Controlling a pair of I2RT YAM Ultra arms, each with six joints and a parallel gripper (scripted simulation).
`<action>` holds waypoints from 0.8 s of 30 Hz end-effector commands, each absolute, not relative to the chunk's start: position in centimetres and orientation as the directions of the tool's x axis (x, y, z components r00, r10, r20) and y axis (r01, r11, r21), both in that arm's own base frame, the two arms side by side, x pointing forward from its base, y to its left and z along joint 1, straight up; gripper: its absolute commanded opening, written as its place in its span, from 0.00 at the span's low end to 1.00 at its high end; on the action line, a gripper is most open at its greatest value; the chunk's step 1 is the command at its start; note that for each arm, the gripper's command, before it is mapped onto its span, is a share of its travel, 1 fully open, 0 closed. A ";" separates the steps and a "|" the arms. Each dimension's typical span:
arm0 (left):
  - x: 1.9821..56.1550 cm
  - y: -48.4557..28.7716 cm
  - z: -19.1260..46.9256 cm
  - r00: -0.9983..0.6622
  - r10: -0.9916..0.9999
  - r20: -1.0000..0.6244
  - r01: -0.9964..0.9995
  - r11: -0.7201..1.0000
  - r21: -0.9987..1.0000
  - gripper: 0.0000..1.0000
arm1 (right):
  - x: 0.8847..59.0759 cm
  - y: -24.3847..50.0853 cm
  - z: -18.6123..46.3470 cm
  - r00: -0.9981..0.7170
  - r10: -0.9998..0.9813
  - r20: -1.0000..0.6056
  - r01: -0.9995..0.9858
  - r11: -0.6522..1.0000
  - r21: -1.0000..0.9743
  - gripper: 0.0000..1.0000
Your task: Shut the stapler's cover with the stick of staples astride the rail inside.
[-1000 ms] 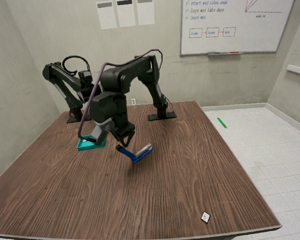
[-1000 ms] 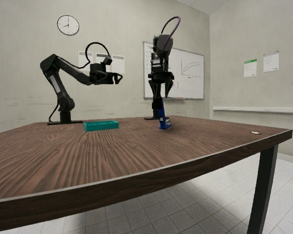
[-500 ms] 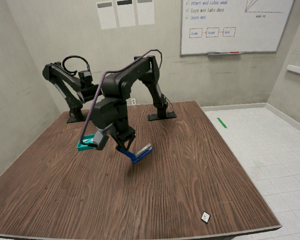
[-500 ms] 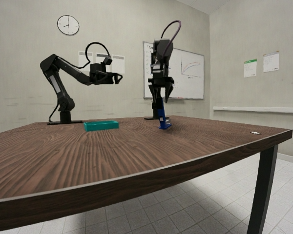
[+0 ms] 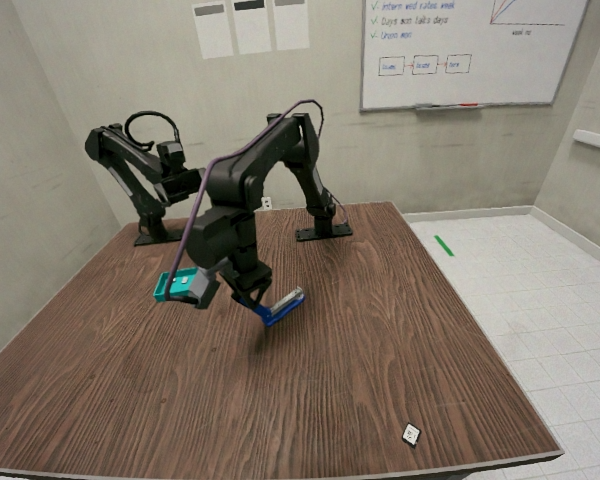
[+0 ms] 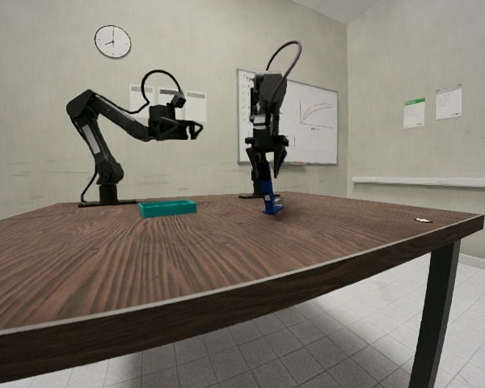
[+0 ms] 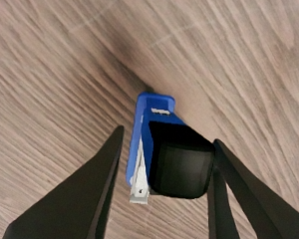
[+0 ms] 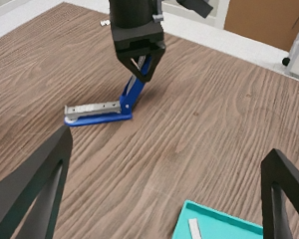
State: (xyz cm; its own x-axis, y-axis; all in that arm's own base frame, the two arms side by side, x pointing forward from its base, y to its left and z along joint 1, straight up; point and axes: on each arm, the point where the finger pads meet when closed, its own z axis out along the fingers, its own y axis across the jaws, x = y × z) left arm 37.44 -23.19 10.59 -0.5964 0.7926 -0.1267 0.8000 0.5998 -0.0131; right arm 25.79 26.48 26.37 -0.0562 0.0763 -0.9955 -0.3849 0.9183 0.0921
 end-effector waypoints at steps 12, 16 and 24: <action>37.9 -23.9 11.7 -0.588 0.790 -0.175 0.801 0.599 0.010 0.42 | 25.9 26.8 27.8 -0.039 0.111 -0.993 -0.381 0.917 0.117 1.00; 37.9 -23.9 11.7 -0.588 0.790 -0.175 0.801 0.599 0.010 0.37 | 25.9 26.8 27.8 -0.039 0.111 -0.993 -0.381 0.917 0.117 1.00; 37.9 -23.6 11.7 -0.589 0.790 -0.169 0.801 0.599 0.005 0.24 | 25.9 26.8 27.8 -0.039 0.111 -0.993 -0.381 0.917 0.117 1.00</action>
State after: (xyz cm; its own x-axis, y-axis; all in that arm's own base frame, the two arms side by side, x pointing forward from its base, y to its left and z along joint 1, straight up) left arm 37.79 -23.40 10.59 -0.5945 0.7915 -0.1419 0.8001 0.5998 -0.0068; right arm 25.79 26.48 26.37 -0.0562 0.0763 -0.9955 -0.3849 0.9183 0.0921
